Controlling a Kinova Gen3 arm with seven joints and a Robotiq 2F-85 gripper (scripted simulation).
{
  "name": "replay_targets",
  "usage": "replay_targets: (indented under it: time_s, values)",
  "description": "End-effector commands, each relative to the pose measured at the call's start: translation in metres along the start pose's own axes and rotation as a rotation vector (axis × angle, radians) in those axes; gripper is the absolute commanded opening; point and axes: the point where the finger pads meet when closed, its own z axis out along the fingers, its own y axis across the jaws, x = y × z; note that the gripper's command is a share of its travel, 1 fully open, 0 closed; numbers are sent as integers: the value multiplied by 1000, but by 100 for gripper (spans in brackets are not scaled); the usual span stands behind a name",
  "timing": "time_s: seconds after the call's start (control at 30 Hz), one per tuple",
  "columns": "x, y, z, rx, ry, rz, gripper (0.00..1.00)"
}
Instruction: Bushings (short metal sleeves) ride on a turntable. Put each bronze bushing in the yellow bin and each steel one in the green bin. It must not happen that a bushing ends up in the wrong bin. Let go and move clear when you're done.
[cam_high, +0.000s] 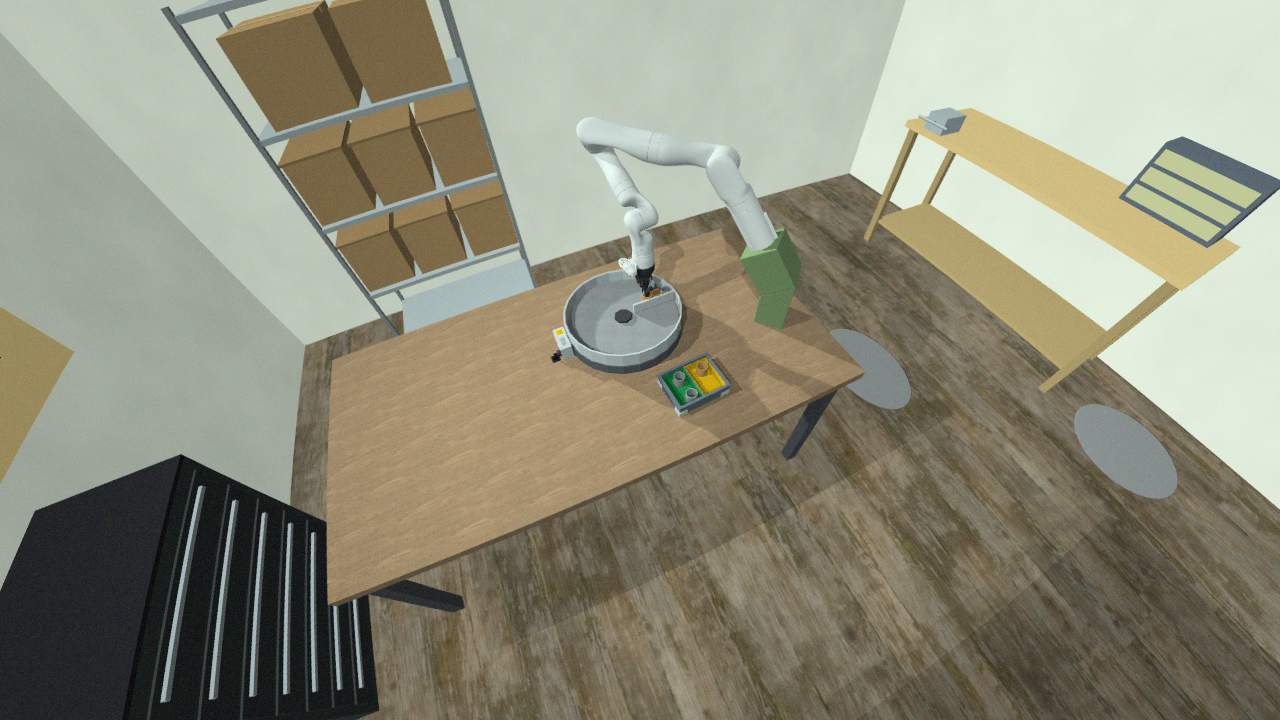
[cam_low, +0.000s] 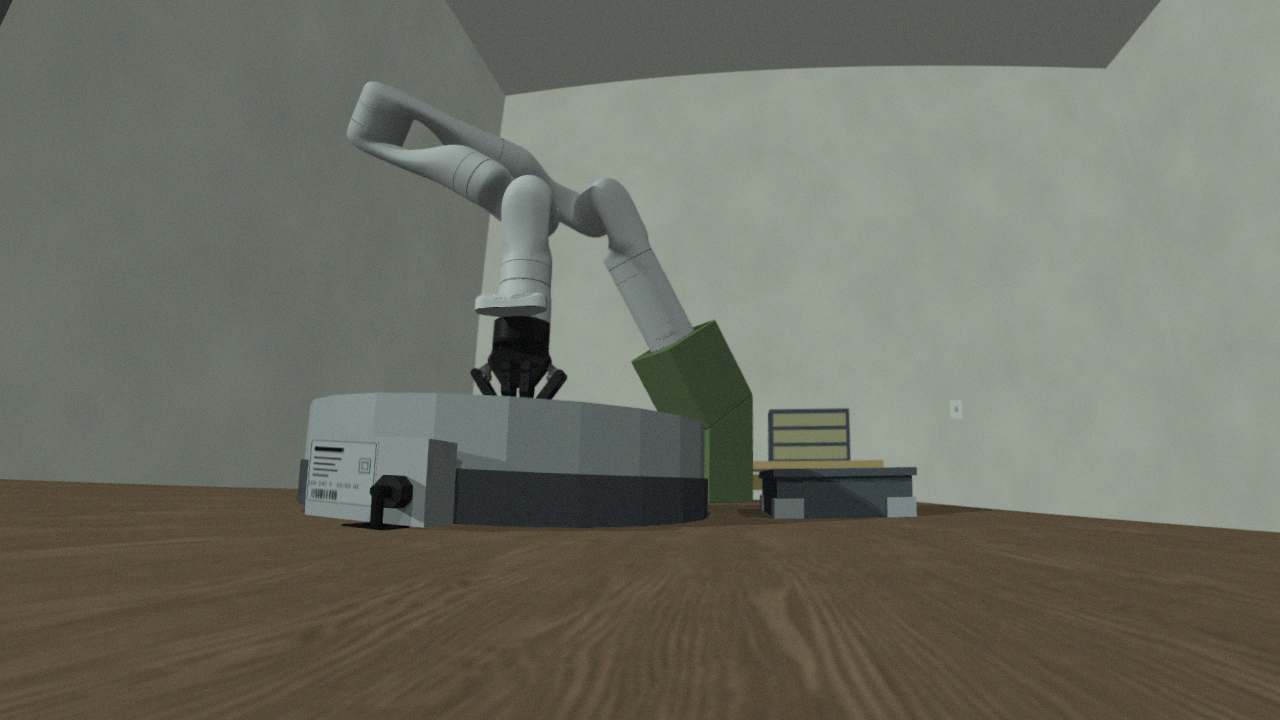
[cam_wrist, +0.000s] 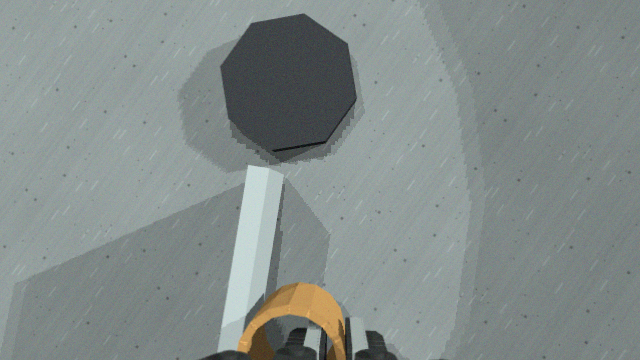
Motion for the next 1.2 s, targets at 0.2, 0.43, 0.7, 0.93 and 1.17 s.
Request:
replay_targets:
  time_s: [0.2,0.43,0.7,0.93,1.17]
  values:
    - [0,0,-3,0,2,-1,0]
    - [0,0,-6,0,2,-1,0]
    - [0,0,-8,0,2,-1,0]
    - [0,0,-9,0,2,-1,0]
    - [0,0,-12,0,2,-1,0]
